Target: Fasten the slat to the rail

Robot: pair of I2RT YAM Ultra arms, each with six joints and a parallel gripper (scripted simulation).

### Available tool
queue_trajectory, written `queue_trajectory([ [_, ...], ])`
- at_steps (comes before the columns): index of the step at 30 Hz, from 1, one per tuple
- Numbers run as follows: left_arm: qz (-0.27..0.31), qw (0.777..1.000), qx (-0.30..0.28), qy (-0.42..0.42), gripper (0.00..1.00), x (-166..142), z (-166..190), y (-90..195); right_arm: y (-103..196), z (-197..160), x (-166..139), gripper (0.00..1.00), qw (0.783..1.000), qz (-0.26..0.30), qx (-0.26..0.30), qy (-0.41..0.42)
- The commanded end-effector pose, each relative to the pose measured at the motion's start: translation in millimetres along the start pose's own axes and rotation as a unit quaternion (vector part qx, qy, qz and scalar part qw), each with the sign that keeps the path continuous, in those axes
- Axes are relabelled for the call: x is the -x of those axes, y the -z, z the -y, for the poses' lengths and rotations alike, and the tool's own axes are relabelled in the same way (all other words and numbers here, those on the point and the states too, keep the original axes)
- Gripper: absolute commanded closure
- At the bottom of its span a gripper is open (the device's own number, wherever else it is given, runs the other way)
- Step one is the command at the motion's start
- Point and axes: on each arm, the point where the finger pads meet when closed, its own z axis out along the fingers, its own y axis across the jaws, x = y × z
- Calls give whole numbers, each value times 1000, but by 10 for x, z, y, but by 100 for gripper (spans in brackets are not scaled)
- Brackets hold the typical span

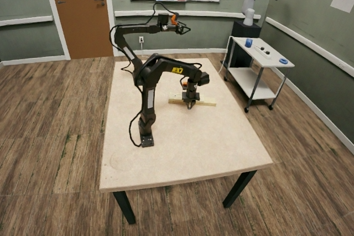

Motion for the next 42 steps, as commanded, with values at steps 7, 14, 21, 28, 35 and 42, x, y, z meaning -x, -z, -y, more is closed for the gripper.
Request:
queue_trajectory([
  [7,19,1000,-1,-1,0,120,-13,43,84,-59,374,88,979,4,2,205],
  [14,19,1000,-1,-1,0,120,-13,43,96,-201,691,88,935,5,2,355],
  [21,19,1000,-1,-1,0,120,-13,43,103,-325,906,88,890,5,2,455],
  [28,19,1000,-1,-1,0,120,-13,43,109,-526,1189,88,813,6,1,582],
  [35,19,1000,-1,-1,0,120,-13,43,102,-754,1442,88,723,7,2,691],
  [42,19,1000,-1,-1,0,120,-13,43,82,-756,1452,88,715,5,5,699],
])
